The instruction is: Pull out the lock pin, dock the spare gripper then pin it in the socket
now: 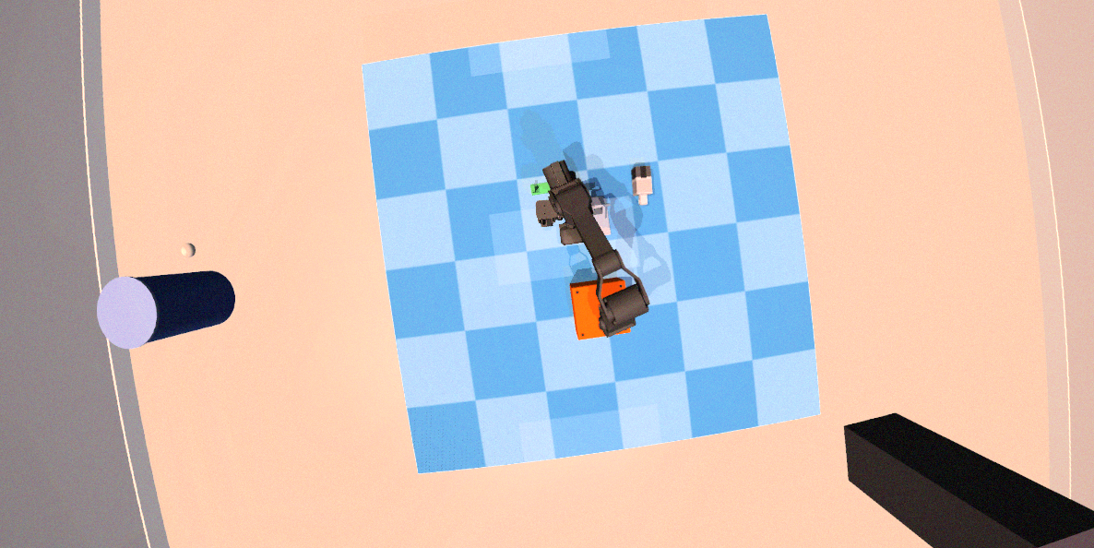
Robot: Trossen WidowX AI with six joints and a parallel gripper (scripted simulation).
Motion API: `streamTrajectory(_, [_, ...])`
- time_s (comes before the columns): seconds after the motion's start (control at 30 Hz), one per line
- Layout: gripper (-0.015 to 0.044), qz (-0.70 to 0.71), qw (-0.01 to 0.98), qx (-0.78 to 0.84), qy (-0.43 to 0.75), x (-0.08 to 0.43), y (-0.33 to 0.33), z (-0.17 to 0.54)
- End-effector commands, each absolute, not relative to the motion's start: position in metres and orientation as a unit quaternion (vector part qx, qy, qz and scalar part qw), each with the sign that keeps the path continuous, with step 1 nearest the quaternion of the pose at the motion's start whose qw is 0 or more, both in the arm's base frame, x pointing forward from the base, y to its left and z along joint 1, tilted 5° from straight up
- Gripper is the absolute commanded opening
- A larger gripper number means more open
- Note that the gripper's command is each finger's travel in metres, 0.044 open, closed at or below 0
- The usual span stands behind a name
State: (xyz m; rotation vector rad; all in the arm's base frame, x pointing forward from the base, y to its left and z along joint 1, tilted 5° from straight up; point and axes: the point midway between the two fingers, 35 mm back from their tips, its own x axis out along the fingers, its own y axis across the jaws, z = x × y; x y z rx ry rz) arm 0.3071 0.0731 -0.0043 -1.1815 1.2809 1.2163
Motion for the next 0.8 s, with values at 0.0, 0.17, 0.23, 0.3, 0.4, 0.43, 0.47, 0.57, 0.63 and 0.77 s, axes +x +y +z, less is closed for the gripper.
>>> streamTrajectory(0.0, [0.0300, 0.501, 0.486, -0.486, 0.526, 0.307, 0.074, -0.011])
streamTrajectory(0.17, [0.0300, 0.501, 0.486, -0.486, 0.526, 0.306, 0.074, -0.019])
streamTrajectory(0.23, [0.0300, 0.501, 0.486, -0.486, 0.526, 0.306, 0.074, -0.022])
streamTrajectory(0.3, [0.0300, 0.501, 0.486, -0.486, 0.526, 0.305, 0.074, -0.025])
streamTrajectory(0.4, [0.0300, 0.501, 0.486, -0.486, 0.526, 0.305, 0.074, -0.030])
streamTrajectory(0.43, [0.0300, 0.501, 0.486, -0.486, 0.526, 0.305, 0.074, -0.032])
streamTrajectory(0.47, [0.0300, 0.501, 0.486, -0.486, 0.526, 0.304, 0.074, -0.033])
streamTrajectory(0.57, [0.0300, 0.501, 0.486, -0.486, 0.526, 0.304, 0.074, -0.038])
streamTrajectory(0.63, [0.0300, 0.501, 0.486, -0.486, 0.526, 0.304, 0.074, -0.039])
streamTrajectory(0.77, [0.0221, 0.501, 0.486, -0.486, 0.526, 0.304, 0.074, -0.039])
